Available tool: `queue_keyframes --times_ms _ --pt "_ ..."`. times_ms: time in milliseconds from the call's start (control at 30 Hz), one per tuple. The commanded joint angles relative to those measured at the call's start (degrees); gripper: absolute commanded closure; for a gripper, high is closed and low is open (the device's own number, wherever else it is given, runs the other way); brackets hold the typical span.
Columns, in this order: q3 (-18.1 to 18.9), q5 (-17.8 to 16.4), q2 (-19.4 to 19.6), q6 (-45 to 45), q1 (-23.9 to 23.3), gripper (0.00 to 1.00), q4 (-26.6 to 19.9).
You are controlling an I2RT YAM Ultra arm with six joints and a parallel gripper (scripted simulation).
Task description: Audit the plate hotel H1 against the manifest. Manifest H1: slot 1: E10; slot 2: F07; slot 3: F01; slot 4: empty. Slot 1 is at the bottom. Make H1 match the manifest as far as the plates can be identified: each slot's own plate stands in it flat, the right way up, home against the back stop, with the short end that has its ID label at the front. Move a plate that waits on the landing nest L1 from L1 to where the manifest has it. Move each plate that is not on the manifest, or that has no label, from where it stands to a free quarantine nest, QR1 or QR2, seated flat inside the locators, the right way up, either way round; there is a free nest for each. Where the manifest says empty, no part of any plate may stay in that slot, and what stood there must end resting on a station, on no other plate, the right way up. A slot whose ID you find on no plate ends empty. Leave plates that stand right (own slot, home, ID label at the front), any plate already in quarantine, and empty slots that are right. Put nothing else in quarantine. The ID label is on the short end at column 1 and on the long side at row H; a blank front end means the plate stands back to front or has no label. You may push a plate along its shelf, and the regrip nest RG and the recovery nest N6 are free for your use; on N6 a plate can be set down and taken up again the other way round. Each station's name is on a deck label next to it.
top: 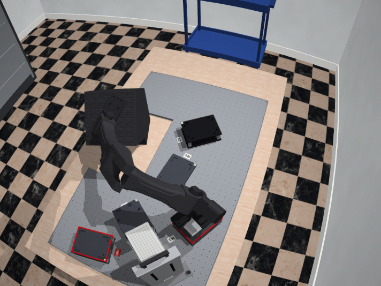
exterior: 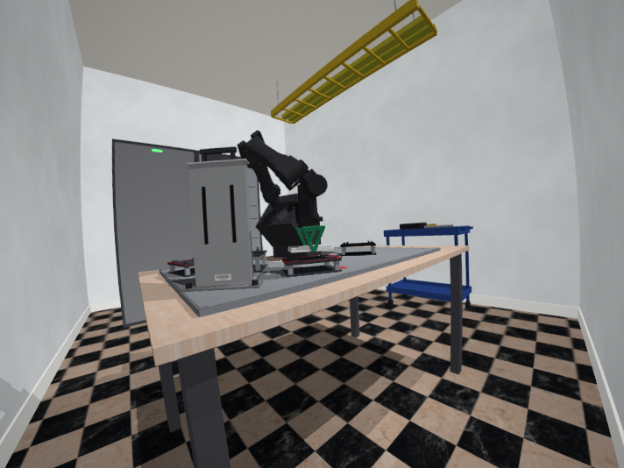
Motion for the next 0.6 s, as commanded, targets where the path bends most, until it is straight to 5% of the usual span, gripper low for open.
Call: queue_keyframes --times_ms 0,567 --pt "-0.69 0.34 0.23 -0.60 0.47 0.13 0.83" --pt "-0.22 -0.14 1.15 -1.47 0.05 0.13 2.52"
